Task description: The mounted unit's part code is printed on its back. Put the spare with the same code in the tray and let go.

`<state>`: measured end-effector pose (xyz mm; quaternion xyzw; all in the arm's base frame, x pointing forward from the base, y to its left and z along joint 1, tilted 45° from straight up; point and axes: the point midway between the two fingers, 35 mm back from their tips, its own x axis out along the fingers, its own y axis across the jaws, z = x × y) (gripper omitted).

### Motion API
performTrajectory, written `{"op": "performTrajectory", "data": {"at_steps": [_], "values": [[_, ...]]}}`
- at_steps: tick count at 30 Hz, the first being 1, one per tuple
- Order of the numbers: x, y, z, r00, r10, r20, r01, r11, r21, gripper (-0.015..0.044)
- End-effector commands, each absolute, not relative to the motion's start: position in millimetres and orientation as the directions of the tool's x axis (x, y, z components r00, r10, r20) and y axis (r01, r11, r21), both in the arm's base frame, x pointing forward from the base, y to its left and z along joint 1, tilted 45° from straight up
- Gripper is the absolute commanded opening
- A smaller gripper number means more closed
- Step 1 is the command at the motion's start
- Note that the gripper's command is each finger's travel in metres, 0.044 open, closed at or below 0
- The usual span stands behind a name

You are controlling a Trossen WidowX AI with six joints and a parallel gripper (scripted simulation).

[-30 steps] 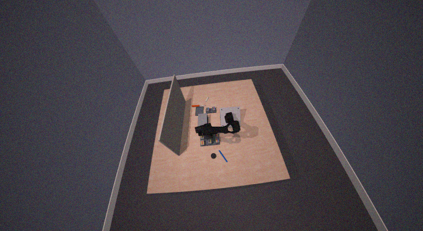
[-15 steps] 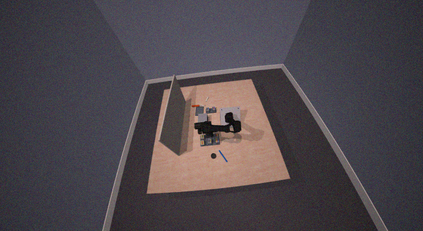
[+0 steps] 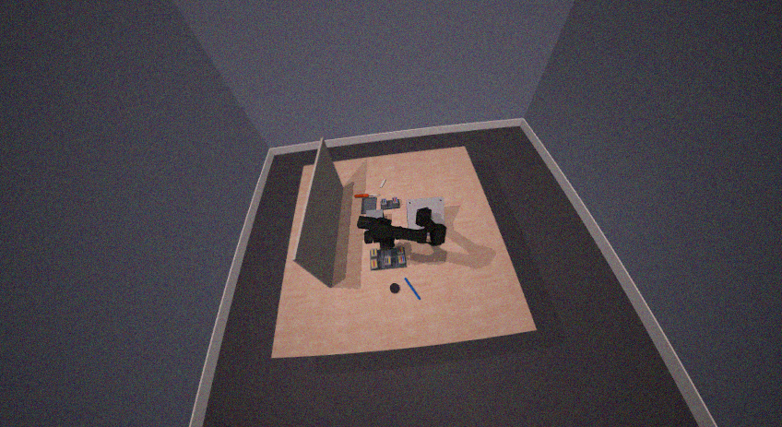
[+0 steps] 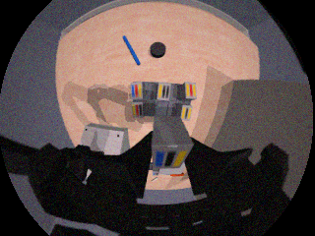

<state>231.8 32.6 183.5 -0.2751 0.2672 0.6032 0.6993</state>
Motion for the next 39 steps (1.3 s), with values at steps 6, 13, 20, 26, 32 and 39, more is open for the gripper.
{"op": "performTrajectory", "data": {"at_steps": [6,13,20,26,32,39], "values": [[250,8,175,0.149,0.687,-0.711,-0.987,0.144,-0.067,0.0000],[270,-18,163,0.152,0.679,-0.718,-0.987,0.148,-0.069,0.0000],[288,-44,148,0.151,0.672,-0.725,-0.987,0.147,-0.070,0.0000],[301,-67,132,0.150,0.668,-0.729,-0.987,0.145,-0.070,0.0000],[311,-91,115,0.148,0.664,-0.733,-0.987,0.143,-0.070,0.0000],[320,-119,91,0.145,0.662,-0.735,-0.988,0.139,-0.070,0.0000]]}}
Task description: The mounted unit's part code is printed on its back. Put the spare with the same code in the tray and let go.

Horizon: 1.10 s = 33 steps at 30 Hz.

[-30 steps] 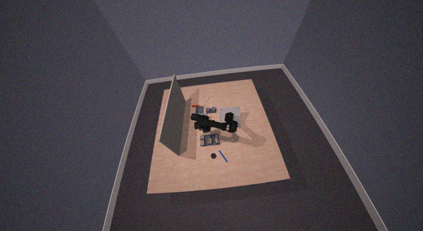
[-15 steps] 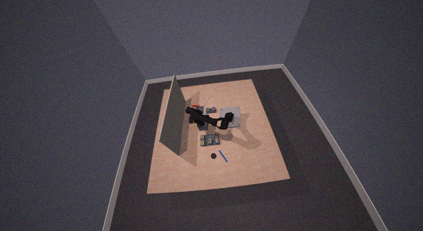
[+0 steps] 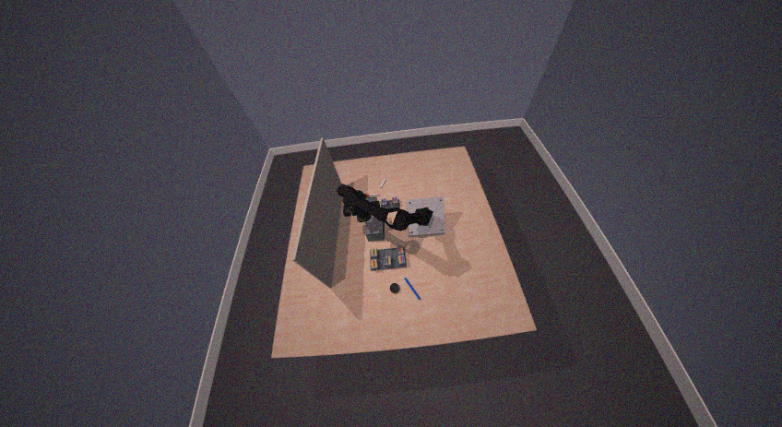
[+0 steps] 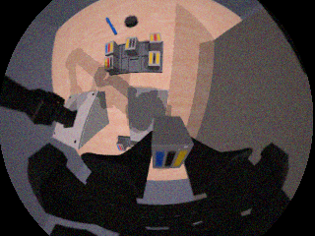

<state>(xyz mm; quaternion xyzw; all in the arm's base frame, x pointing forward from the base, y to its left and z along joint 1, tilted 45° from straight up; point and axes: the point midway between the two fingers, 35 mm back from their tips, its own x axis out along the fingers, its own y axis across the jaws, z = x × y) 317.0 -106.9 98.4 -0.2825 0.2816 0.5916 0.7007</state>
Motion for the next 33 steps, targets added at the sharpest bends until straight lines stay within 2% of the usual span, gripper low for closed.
{"op": "performTrajectory", "data": {"at_steps": [1,17,33], "values": [[321,-123,88,0.145,0.662,-0.735,-0.988,0.139,-0.070,0.0000],[325,-184,23,0.139,0.665,-0.734,-0.989,0.129,-0.071,0.0000],[309,-235,-51,0.135,0.677,-0.724,-0.990,0.117,-0.076,0.0000]]}}
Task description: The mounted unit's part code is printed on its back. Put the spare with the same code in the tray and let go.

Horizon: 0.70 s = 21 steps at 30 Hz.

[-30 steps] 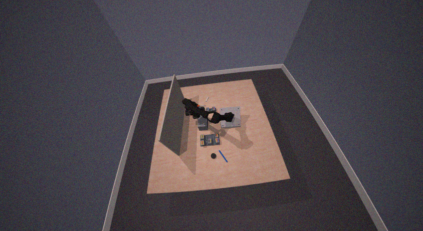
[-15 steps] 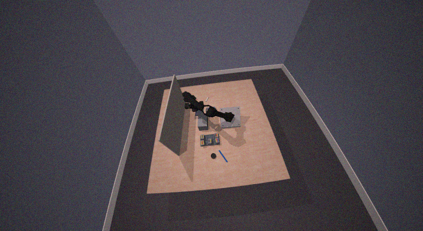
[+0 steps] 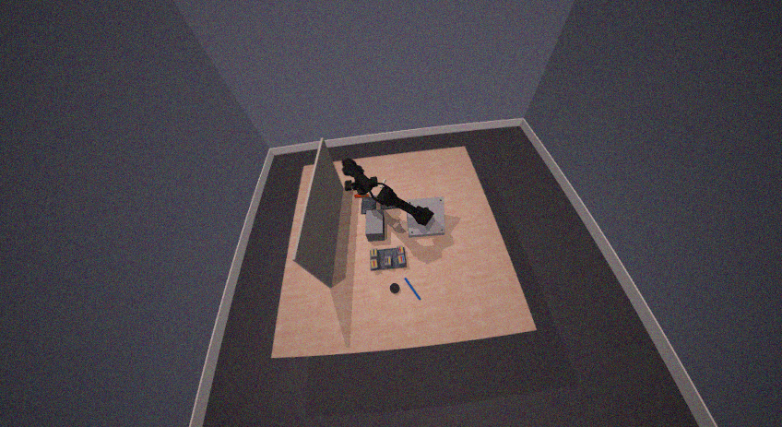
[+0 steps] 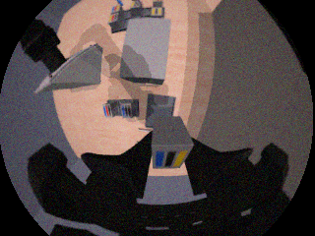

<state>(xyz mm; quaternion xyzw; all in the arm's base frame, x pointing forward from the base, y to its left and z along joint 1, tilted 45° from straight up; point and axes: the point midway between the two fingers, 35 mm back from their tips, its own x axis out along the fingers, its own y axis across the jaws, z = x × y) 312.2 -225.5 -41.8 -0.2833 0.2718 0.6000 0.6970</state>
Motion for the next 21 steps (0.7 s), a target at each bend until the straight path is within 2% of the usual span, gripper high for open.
{"op": "performTrajectory", "data": {"at_steps": [1,21], "values": [[308,-236,-54,0.135,0.677,-0.723,-0.990,0.117,-0.076,0.0000],[313,-228,-67,0.136,0.677,-0.724,-0.990,0.117,-0.076,0.0000]]}}
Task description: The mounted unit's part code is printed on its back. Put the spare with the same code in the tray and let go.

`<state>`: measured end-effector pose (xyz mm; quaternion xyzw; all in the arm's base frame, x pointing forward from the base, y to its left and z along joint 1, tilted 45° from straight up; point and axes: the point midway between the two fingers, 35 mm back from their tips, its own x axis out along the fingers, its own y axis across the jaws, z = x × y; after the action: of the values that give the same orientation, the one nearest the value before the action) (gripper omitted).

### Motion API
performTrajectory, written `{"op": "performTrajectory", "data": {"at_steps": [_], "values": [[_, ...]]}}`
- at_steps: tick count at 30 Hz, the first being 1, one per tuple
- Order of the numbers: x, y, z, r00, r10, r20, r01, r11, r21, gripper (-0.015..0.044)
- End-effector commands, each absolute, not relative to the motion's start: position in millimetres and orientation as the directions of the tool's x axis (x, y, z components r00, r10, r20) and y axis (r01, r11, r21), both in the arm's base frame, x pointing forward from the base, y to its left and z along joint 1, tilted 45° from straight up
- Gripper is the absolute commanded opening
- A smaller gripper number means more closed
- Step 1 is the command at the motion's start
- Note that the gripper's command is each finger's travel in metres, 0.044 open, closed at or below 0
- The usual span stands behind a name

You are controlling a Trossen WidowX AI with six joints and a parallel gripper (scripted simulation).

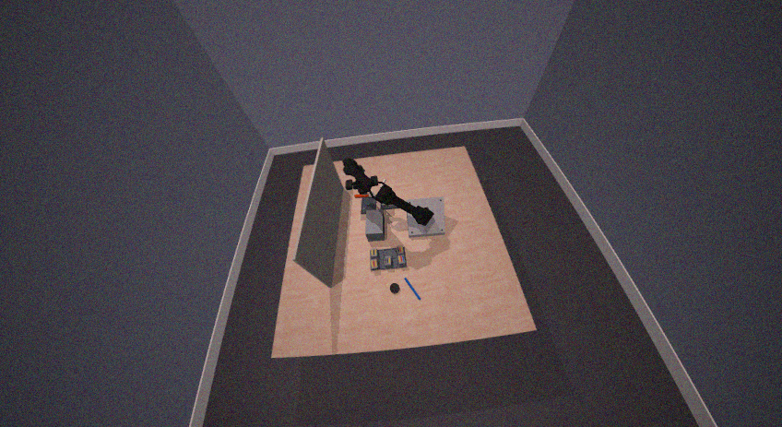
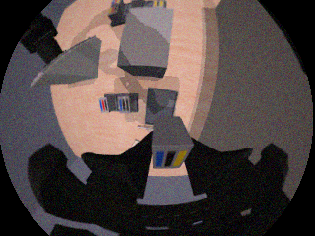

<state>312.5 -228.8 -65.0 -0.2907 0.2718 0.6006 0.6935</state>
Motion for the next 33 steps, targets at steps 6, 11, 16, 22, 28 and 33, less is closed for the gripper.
{"op": "performTrajectory", "data": {"at_steps": [6,11,16,22,28,33], "values": [[315,-224,-71,0.136,0.676,-0.724,-0.990,0.117,-0.076,0.0000],[316,-221,-75,0.136,0.676,-0.724,-0.990,0.117,-0.076,0.0000],[317,-218,-79,0.136,0.676,-0.724,-0.990,0.117,-0.077,0.0000],[319,-214,-84,0.136,0.676,-0.725,-0.990,0.117,-0.077,0.0000],[320,-210,-88,0.136,0.676,-0.725,-0.990,0.117,-0.077,0.0000],[321,-207,-92,0.137,0.675,-0.725,-0.990,0.118,-0.077,0.0000]]}}
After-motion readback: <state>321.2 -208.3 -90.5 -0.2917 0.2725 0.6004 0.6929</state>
